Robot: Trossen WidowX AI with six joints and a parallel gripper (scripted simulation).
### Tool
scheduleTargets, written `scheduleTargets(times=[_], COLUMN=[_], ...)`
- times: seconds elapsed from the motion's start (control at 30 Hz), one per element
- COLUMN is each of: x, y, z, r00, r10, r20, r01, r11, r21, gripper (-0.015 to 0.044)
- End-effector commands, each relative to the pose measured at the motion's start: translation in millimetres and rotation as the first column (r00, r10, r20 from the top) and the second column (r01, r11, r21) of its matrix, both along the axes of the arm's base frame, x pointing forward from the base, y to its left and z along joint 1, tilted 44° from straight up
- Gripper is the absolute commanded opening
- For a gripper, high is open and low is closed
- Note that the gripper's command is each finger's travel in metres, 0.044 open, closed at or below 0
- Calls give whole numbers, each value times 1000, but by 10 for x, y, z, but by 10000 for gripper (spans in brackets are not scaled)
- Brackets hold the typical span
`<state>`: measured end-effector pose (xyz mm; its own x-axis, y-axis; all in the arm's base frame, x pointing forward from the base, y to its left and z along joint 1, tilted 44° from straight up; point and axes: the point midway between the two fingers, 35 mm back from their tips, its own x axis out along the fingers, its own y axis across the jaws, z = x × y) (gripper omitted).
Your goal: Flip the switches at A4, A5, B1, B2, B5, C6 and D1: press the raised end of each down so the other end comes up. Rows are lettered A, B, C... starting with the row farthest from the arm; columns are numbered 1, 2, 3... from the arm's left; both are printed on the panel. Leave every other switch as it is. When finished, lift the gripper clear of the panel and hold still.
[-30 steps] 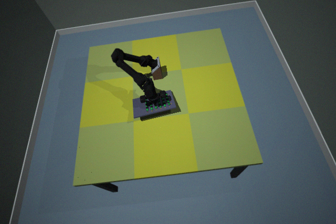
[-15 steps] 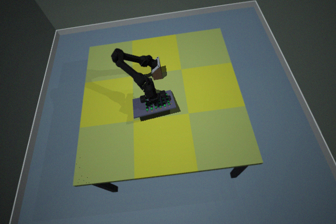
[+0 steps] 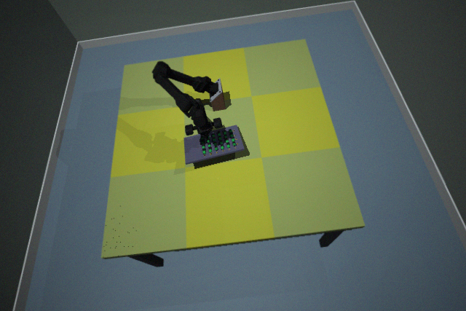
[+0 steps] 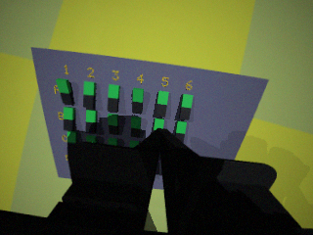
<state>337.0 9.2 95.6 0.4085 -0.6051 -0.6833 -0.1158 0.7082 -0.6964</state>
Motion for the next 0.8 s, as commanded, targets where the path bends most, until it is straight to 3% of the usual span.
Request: scheduleTargets(times=[0.0,0.77], x=[34,233], y=[-45,-360], z=[-31,-374], r00=[1000,1000], r10=[12,27], r20=[-1,15], r01=[-12,-27], r11=[1000,1000], r21=[3,2], gripper=[0,0])
